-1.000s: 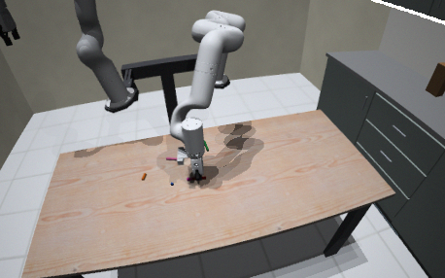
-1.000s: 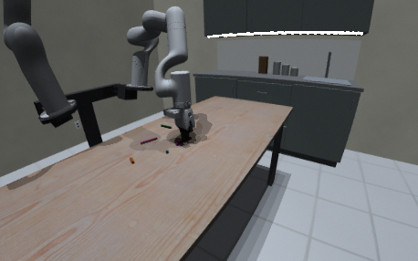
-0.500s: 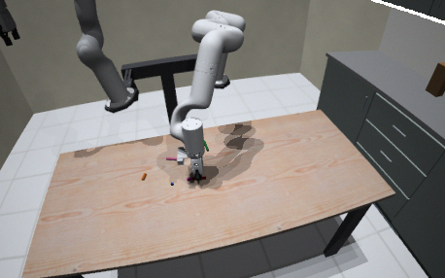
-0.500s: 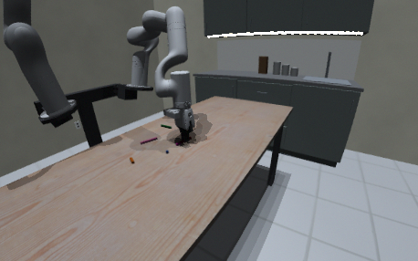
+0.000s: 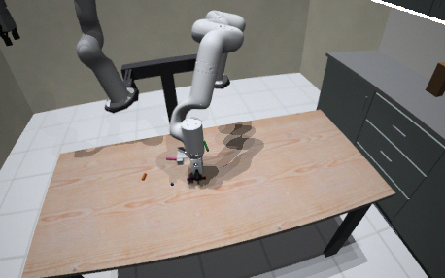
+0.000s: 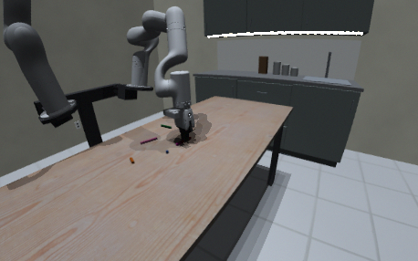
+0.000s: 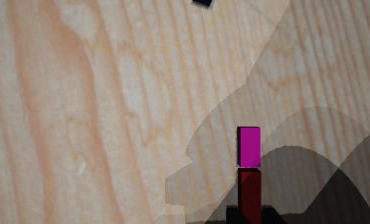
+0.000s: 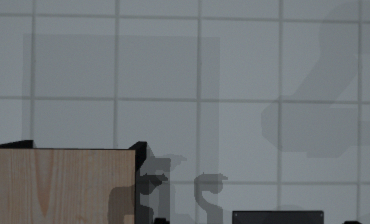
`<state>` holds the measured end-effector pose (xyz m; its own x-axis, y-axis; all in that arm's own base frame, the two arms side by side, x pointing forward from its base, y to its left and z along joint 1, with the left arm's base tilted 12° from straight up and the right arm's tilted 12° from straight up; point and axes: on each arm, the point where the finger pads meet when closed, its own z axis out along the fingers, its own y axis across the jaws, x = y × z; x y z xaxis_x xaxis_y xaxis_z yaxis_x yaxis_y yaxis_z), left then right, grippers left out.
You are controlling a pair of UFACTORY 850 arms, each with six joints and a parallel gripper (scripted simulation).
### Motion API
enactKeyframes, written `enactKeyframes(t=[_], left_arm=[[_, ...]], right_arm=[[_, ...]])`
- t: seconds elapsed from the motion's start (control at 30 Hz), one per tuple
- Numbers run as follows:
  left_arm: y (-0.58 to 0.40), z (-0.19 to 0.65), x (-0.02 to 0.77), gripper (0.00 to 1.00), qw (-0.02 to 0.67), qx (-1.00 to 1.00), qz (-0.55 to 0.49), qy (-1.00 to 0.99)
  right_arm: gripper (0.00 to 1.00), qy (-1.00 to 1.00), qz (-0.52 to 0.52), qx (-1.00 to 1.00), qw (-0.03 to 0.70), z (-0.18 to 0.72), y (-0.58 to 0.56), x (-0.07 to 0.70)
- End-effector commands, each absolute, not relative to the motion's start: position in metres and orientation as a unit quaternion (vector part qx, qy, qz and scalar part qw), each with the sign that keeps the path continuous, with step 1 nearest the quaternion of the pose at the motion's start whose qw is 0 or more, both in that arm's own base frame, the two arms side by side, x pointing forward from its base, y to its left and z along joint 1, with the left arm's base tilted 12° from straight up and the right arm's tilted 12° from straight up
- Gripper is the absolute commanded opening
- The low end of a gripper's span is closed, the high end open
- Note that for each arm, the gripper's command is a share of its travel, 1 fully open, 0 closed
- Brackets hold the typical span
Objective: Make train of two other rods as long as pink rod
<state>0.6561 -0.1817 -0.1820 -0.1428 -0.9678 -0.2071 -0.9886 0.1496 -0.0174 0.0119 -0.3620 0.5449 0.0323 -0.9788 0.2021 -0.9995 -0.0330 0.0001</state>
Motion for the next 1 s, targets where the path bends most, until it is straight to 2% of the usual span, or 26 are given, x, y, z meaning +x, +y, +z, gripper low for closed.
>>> enactKeyframes(t=[0.0, 0.83, 0.87, 0.93, 0.97], left_arm=[[-0.1831, -0.1811, 0.6571, 0.06, 0.085, -0.649, 0.060, 0.753], [-0.1841, -0.1813, 0.6569, 0.06, 0.085, -0.649, 0.060, 0.753], [-0.1841, -0.1813, 0.6569, 0.10, 0.085, -0.649, 0.060, 0.753], [-0.1841, -0.1813, 0.6569, 0.10, 0.085, -0.649, 0.060, 0.753], [-0.1841, -0.1813, 0.6569, 0.14, 0.085, -0.649, 0.060, 0.753]], right_arm=[[1.00, -0.692, 0.074, 0.715, 0.071, 0.5457, -0.3622, 0.0120], [1.00, -0.692, 0.074, 0.715, 0.071, 0.5457, -0.3622, 0.0120], [1.00, -0.692, 0.074, 0.715, 0.071, 0.5457, -0.3622, 0.0120], [1.00, -0.692, 0.074, 0.715, 0.071, 0.5457, -0.3622, 0.0120], [1.00, -0.692, 0.074, 0.715, 0.071, 0.5457, -0.3622, 0.0120]])
